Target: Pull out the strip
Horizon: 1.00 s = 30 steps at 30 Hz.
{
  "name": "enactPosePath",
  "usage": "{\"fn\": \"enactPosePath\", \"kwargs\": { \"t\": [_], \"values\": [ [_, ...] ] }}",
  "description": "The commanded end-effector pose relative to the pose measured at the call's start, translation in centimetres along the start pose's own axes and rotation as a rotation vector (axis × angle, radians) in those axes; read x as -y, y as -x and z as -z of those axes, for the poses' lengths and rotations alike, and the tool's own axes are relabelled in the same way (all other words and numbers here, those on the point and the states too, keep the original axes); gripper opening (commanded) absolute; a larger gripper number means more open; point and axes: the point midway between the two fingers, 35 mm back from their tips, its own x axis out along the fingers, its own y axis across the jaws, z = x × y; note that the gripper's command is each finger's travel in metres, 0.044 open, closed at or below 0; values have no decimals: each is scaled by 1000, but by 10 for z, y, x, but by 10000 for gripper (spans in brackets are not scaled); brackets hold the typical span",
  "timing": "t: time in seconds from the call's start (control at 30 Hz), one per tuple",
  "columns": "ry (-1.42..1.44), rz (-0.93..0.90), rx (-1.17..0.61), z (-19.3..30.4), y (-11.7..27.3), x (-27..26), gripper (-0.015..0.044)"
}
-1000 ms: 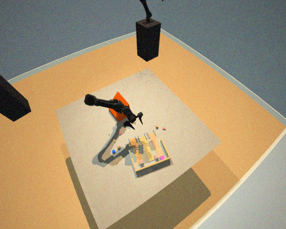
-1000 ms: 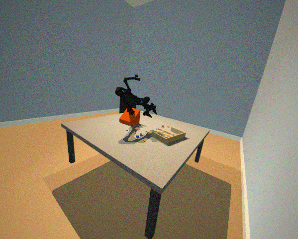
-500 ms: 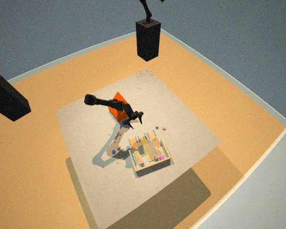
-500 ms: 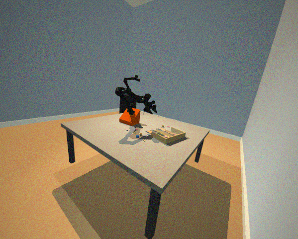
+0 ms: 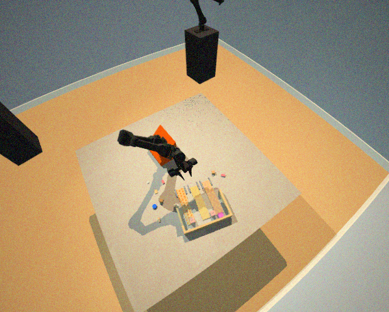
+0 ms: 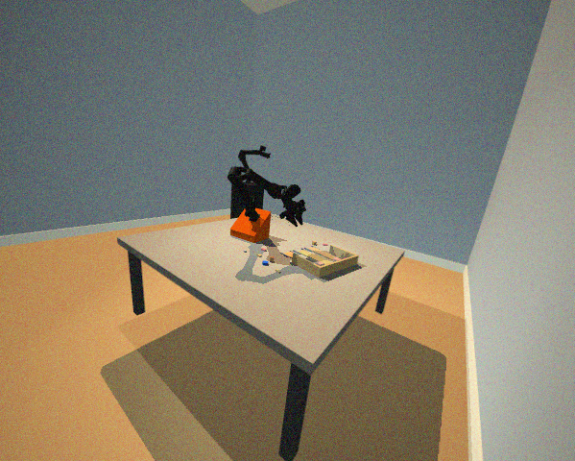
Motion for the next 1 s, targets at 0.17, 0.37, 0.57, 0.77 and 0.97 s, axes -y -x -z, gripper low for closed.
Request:
{"fn": "enactPosePath", "kwargs": {
  "t": [0.17,0.37,0.57,0.77,0.97],
  "values": [
    [-96,71,-455,18,-58,44,6],
    [-159,108,-675,33,-71,68,0],
    [-159,108,-675,34,-72,68,0],
    [-159,107,-675,38,-79,68,0],
    [-159,107,-675,44,-87,68,0]
  ]
}}
